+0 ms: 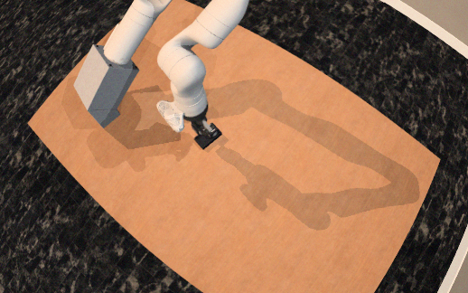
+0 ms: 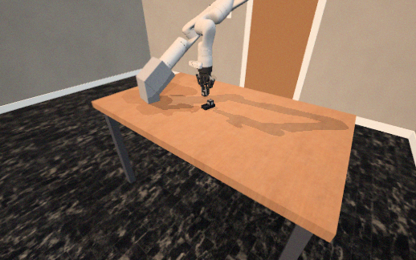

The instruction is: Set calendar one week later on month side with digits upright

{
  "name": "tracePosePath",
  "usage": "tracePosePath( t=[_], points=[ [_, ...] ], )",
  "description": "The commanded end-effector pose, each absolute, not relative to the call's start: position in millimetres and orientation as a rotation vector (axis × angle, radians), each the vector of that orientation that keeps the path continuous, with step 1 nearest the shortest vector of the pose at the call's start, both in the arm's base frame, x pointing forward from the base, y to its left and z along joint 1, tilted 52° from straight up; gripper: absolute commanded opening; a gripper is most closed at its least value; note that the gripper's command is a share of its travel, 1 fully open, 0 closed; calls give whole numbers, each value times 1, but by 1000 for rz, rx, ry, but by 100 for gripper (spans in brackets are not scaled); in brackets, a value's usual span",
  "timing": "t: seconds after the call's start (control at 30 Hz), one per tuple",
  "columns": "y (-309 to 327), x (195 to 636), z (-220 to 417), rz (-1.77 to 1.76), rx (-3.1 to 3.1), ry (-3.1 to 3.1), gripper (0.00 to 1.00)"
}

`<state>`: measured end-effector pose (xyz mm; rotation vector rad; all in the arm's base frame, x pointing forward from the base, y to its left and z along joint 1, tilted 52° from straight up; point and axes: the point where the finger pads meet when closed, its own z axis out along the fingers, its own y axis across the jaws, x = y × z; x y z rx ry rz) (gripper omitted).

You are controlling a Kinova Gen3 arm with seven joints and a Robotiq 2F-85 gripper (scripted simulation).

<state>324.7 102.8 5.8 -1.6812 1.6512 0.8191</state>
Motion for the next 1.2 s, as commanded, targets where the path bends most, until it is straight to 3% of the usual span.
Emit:
tracePosePath(
  t=[0.0, 1.17],
  points=[
    [87, 333, 18, 784, -1676, 1653, 26],
    [74, 333, 25, 812, -1635, 1705, 26]
  ],
)
